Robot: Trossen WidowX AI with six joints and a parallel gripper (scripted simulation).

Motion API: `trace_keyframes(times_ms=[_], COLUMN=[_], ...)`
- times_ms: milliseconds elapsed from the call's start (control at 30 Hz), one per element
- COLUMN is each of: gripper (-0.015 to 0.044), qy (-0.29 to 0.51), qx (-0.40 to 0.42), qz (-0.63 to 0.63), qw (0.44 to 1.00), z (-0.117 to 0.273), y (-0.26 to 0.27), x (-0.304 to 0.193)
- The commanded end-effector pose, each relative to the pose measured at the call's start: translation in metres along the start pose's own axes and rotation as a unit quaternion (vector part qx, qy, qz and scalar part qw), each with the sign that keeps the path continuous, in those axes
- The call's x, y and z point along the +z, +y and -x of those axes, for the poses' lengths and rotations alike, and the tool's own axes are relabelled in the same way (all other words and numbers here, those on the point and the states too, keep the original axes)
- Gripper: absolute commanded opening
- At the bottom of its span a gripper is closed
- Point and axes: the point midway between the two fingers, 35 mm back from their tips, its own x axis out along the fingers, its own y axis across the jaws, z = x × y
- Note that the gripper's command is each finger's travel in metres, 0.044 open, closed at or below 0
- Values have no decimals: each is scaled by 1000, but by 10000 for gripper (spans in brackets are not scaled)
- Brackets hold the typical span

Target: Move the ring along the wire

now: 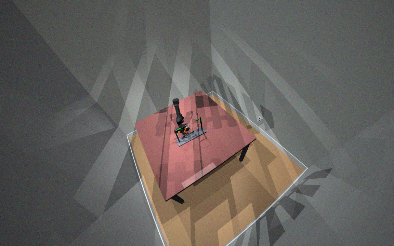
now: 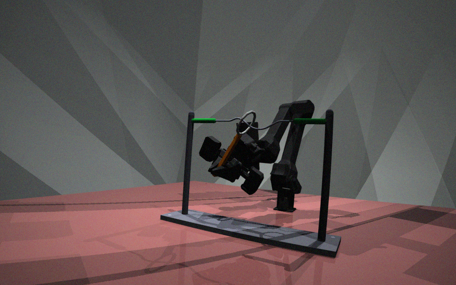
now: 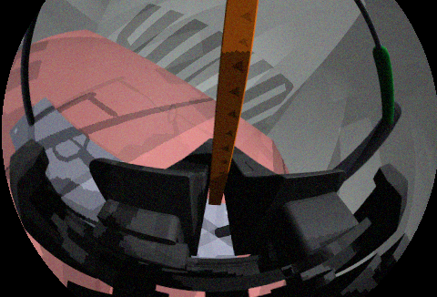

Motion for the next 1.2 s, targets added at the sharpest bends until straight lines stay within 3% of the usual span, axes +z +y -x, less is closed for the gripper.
trace_keyframes(times_ms=[0, 433, 1167], gripper=[-150, -150, -150], qy=[-1, -2, -11], qx=[5, 30, 98], qz=[3, -66, -287], qw=[1000, 997, 953], z=[0, -1, 6], y=[5, 35, 111], x=[0, 0, 27])
